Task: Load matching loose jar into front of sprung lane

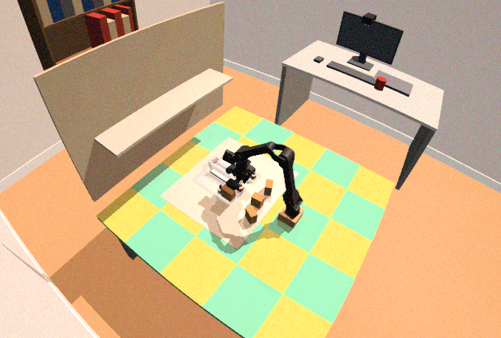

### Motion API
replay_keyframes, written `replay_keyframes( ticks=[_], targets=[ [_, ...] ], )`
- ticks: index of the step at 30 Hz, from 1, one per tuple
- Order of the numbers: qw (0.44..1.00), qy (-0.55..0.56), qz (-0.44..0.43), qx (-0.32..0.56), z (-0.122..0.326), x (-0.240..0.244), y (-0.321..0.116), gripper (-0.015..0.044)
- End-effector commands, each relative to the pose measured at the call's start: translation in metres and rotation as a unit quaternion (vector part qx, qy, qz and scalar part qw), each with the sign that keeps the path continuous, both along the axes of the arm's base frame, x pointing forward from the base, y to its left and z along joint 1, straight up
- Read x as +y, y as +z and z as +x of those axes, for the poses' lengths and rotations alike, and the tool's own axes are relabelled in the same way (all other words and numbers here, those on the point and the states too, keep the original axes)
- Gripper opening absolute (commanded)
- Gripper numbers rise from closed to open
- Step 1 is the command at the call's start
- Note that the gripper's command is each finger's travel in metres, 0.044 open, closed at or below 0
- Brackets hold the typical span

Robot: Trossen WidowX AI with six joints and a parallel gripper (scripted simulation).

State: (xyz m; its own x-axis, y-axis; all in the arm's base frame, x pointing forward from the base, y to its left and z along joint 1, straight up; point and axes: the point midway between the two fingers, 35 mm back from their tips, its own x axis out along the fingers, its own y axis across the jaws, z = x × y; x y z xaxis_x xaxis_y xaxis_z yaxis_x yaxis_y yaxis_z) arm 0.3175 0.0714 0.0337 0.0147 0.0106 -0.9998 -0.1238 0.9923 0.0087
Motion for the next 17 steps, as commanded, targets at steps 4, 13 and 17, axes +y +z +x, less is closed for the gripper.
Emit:
replay_keyframes(
  ticks=[4, 13, 17],
  targets=[
    [1.0, 0.001, 0.001, -0.005, 0.0, 0.0, 0.007, 0.0286],
    [1.0, 0.001, 0.001, -0.004, -0.025, -0.002, 0.009, 0.0286],
    [1.0, 0.001, 0.001, -0.004, -0.039, -0.004, 0.009, 0.0286]
  ],
)
